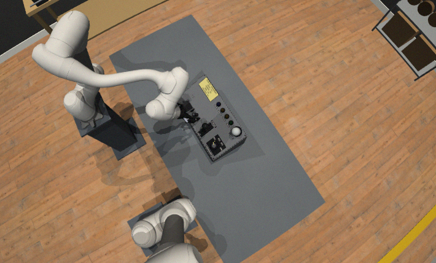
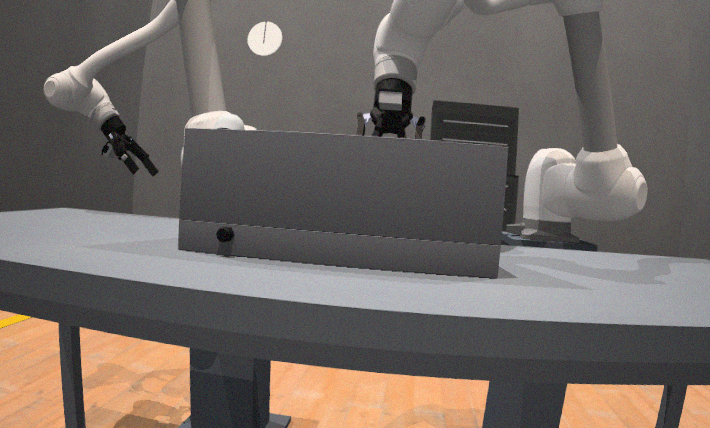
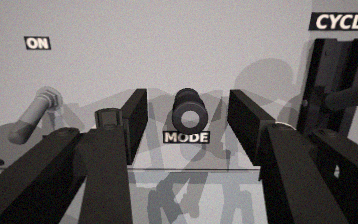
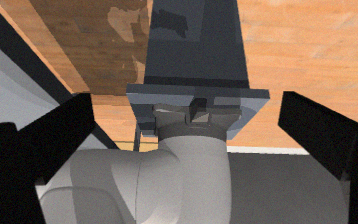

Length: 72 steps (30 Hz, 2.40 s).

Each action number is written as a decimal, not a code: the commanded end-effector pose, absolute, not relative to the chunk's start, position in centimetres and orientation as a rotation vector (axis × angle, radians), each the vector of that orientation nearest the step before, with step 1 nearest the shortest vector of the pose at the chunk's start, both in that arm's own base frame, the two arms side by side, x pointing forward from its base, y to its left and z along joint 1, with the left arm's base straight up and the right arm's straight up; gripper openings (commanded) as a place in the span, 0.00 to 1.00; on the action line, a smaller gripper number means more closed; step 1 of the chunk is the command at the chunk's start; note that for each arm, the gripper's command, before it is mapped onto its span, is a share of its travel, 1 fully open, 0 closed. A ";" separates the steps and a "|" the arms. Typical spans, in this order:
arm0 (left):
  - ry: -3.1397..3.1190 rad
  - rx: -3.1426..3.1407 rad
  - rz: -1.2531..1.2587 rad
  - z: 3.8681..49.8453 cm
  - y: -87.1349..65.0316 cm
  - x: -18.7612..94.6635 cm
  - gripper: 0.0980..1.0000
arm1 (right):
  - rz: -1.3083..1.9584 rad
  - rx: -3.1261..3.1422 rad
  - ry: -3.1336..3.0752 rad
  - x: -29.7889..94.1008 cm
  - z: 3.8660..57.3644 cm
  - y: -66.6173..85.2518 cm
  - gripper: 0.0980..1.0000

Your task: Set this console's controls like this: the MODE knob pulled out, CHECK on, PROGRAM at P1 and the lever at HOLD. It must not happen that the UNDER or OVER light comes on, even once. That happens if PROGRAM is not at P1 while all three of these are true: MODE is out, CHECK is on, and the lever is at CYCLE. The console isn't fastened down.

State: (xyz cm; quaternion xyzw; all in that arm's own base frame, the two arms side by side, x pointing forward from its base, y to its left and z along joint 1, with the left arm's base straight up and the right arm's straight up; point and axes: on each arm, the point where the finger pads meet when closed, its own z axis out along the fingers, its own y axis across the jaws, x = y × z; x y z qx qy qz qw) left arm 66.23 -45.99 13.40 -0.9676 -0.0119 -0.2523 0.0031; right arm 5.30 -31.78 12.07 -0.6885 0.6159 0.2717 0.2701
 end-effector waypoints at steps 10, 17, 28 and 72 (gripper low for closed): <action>-0.038 -3.034 -0.793 13.5 -46.0 66.3 0.00 | 0.731 -1.856 1.660 5.3 12.1 -31.8 1.00; -0.038 -3.034 -0.793 13.5 -46.0 66.3 0.00 | 0.731 -1.856 1.660 5.3 12.1 -31.8 1.00; -0.038 -3.034 -0.793 13.5 -46.0 66.3 0.00 | 0.731 -1.856 1.660 5.3 12.1 -31.8 1.00; -0.038 -3.034 -0.793 13.8 -46.0 66.1 0.00 | 0.731 -1.856 1.660 5.3 12.1 -31.8 1.00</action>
